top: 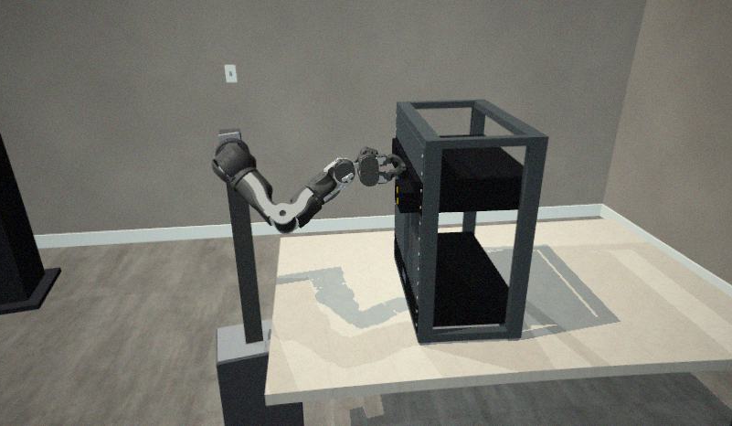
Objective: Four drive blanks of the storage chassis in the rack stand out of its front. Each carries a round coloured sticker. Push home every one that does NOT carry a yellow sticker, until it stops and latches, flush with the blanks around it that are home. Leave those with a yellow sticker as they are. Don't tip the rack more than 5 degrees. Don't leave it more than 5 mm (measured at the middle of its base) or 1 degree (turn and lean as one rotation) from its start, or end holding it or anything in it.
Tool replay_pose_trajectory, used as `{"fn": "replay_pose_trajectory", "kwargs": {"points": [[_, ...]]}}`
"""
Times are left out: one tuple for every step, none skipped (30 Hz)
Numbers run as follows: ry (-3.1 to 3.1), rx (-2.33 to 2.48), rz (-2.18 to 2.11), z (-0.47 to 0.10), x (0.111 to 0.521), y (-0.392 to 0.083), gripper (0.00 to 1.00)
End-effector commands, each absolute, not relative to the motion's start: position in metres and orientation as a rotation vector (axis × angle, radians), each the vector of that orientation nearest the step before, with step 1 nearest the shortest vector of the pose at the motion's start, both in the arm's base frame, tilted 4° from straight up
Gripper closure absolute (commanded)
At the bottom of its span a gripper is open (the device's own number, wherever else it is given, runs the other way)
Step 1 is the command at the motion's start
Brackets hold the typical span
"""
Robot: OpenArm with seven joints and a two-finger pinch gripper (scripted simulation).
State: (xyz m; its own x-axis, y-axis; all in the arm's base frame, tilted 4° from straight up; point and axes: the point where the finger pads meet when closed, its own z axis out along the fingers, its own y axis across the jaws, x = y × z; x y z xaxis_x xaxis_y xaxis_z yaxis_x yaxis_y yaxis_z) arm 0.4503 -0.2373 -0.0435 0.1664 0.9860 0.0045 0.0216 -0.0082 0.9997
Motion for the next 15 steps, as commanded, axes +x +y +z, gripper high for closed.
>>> {"fn": "replay_pose_trajectory", "kwargs": {"points": [[1.095,1.372,1.038,-0.057,0.451,-0.249,1.00],[1.095,1.372,1.038,-0.057,0.451,-0.249,1.00],[1.095,1.372,1.038,-0.057,0.450,-0.249,1.00],[1.095,1.372,1.037,-0.057,0.450,-0.249,1.00],[1.094,1.371,1.035,-0.057,0.448,-0.250,1.00],[1.094,1.368,1.036,-0.056,0.446,-0.249,1.00],[1.095,1.366,1.040,-0.055,0.444,-0.247,1.00],[1.095,1.367,1.042,-0.056,0.442,-0.246,1.00],[1.095,1.367,1.041,-0.055,0.438,-0.246,1.00],[1.095,1.367,1.041,-0.055,0.438,-0.246,1.00],[1.095,1.367,1.041,-0.055,0.438,-0.246,1.00],[1.094,1.365,1.038,-0.055,0.435,-0.246,1.00],[1.094,1.365,1.038,-0.055,0.430,-0.245,1.00],[1.095,1.365,1.039,-0.055,0.426,-0.244,1.00],[1.095,1.366,1.040,-0.055,0.421,-0.243,1.00]]}}
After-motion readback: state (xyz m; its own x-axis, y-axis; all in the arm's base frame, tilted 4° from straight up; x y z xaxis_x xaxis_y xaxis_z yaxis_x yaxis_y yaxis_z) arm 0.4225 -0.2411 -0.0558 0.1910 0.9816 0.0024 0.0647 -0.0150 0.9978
